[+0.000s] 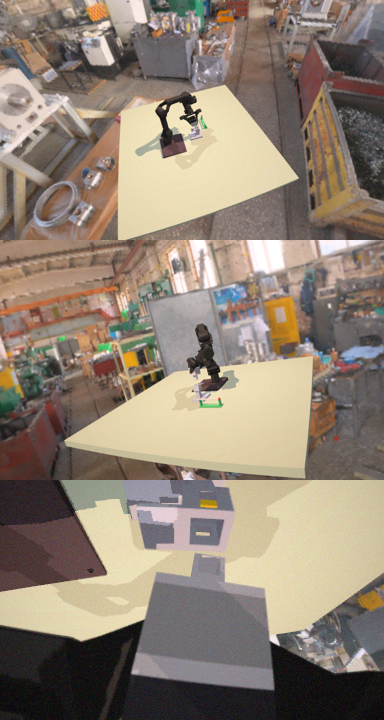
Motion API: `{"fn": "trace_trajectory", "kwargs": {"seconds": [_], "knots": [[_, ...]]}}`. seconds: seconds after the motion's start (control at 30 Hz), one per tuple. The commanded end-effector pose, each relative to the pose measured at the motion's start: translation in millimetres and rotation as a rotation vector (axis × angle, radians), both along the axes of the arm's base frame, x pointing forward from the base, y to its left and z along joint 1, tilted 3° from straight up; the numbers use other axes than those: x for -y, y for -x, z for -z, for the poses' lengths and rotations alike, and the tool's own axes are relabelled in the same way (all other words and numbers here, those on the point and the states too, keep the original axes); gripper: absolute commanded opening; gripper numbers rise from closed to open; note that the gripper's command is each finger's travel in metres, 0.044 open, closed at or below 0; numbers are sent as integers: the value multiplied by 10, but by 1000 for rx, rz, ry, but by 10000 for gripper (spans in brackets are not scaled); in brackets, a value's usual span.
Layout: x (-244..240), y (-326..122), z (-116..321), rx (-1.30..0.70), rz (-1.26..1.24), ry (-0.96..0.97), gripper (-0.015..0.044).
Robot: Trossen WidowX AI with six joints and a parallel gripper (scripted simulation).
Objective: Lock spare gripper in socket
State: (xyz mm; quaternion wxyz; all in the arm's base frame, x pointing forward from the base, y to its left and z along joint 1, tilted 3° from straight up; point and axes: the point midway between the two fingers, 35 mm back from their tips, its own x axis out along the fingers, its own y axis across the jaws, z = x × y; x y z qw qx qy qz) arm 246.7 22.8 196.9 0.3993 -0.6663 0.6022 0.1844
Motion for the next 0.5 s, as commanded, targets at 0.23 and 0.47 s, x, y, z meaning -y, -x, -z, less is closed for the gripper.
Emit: {"fn": "trace_trajectory", "kwargs": {"seconds": [0.23, 0.47], "knots": [[-47, -28, -56, -8, -47, 48, 0], [-52, -73, 53, -64, -45, 68, 0]]}}
